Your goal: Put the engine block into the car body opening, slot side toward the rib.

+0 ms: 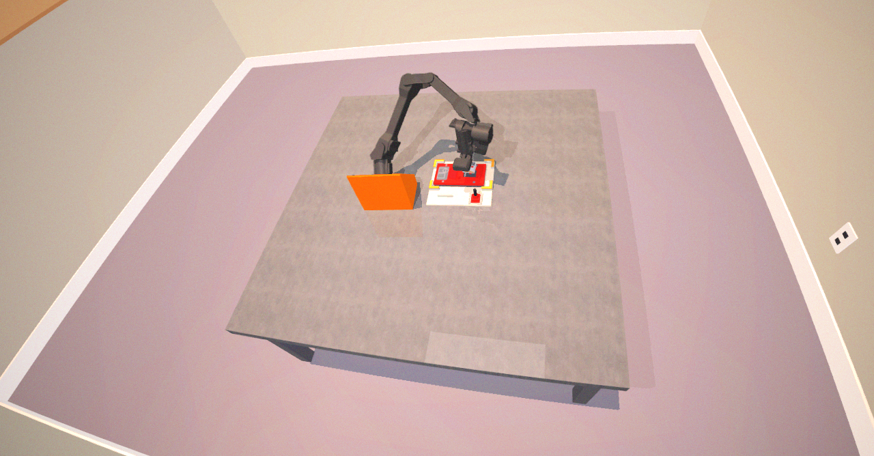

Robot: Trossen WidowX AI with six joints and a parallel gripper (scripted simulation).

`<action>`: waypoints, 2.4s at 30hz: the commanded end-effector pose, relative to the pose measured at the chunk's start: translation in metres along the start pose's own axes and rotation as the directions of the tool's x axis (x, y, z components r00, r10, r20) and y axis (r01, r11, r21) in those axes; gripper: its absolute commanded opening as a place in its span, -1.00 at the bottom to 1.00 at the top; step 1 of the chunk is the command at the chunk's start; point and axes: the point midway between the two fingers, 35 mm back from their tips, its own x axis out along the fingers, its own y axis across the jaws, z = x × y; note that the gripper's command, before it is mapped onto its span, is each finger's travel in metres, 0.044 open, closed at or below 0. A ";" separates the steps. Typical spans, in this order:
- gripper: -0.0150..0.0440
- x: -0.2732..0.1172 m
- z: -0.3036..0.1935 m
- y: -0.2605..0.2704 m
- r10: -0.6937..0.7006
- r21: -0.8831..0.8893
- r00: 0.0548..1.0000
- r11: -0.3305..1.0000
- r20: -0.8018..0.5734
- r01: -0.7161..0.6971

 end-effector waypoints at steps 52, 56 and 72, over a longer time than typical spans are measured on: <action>0.05 0.007 0.000 0.000 0.004 -0.076 1.000 0.997 0.001 -0.003; 0.05 0.008 0.000 0.000 0.004 -0.089 1.000 0.996 0.001 -0.003; 0.05 0.011 0.000 0.000 0.004 -0.117 1.000 0.993 0.001 -0.004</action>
